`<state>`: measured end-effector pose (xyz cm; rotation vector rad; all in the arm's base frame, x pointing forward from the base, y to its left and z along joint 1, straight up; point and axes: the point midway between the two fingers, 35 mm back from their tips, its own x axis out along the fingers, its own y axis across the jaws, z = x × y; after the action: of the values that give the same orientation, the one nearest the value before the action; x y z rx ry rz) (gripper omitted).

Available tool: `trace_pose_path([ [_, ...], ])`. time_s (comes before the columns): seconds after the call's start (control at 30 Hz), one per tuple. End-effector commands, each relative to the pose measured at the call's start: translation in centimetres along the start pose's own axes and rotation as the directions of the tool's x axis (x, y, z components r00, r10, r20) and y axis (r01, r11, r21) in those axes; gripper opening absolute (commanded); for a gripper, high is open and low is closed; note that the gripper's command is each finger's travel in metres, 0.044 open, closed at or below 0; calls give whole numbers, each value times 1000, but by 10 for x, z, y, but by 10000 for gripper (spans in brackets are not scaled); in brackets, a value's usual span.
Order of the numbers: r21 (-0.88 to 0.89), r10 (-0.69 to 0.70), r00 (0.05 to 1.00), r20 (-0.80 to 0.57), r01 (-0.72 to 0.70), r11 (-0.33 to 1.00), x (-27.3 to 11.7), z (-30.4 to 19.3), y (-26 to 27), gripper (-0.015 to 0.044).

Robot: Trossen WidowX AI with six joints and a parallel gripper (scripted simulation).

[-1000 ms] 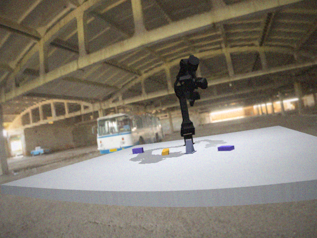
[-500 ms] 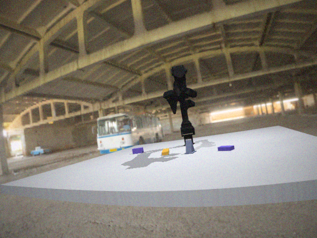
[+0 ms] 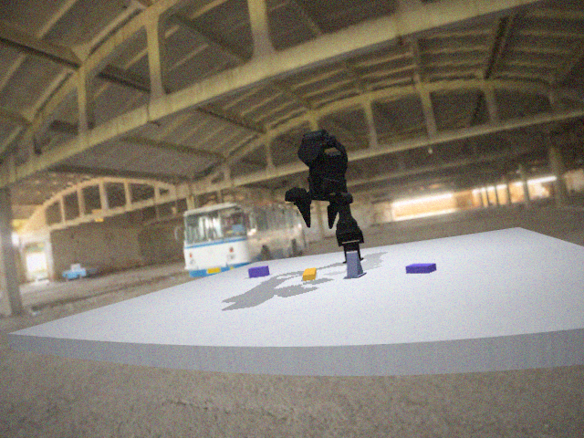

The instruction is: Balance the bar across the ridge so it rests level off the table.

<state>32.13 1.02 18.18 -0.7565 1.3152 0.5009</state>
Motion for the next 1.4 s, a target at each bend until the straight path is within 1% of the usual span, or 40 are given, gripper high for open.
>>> trace_pose_path([
  [0.0,85,40,999,-20,-38,996,14,-12,-3,315],
  [0.27,288,109,993,-48,-90,953,38,-43,-10,315],
  [0.57,489,183,981,-60,-131,862,61,-77,-13,315],
  [0.73,493,184,981,-60,-132,860,65,-77,-12,315],
  [1.0,493,185,981,-60,-132,860,105,-80,-5,315],
  [1.37,493,185,981,-60,-132,860,114,-80,-3,315],
])
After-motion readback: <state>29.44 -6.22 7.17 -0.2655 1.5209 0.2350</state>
